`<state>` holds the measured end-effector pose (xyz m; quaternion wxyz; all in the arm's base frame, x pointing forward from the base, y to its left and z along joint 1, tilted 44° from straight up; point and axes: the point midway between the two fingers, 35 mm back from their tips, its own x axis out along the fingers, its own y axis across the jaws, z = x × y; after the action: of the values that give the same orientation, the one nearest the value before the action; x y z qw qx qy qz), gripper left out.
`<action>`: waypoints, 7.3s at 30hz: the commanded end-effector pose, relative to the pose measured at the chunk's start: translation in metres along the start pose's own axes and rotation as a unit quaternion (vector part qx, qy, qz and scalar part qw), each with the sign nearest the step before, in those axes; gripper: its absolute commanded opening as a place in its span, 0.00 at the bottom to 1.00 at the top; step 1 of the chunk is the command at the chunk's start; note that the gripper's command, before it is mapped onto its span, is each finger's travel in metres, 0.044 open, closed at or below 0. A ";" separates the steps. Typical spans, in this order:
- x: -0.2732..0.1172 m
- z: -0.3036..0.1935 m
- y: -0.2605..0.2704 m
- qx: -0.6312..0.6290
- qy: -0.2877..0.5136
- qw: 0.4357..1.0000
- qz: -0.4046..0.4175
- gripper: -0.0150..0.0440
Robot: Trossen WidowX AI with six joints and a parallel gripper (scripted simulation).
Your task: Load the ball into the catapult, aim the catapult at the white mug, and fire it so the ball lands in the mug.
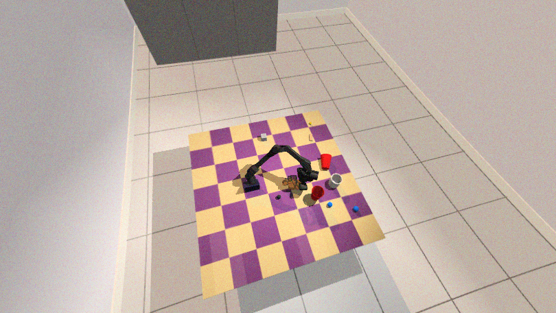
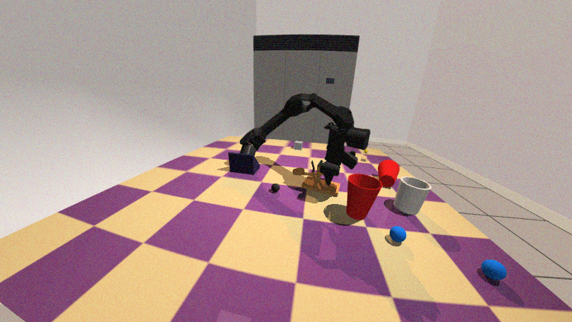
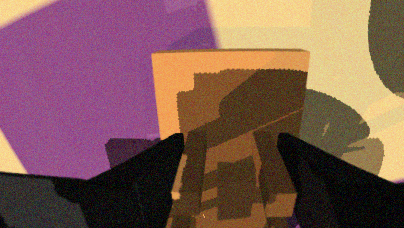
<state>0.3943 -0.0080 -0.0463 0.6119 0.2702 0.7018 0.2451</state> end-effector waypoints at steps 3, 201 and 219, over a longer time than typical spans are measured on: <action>0.000 0.000 0.000 -0.001 0.000 1.000 0.000 0.25; -0.029 -0.124 -0.001 0.004 0.172 0.985 0.003 0.25; -0.042 -0.122 -0.001 -0.001 0.161 0.987 -0.005 0.74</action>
<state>0.2764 -0.0339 -0.0059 0.4840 0.2245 0.7956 0.2871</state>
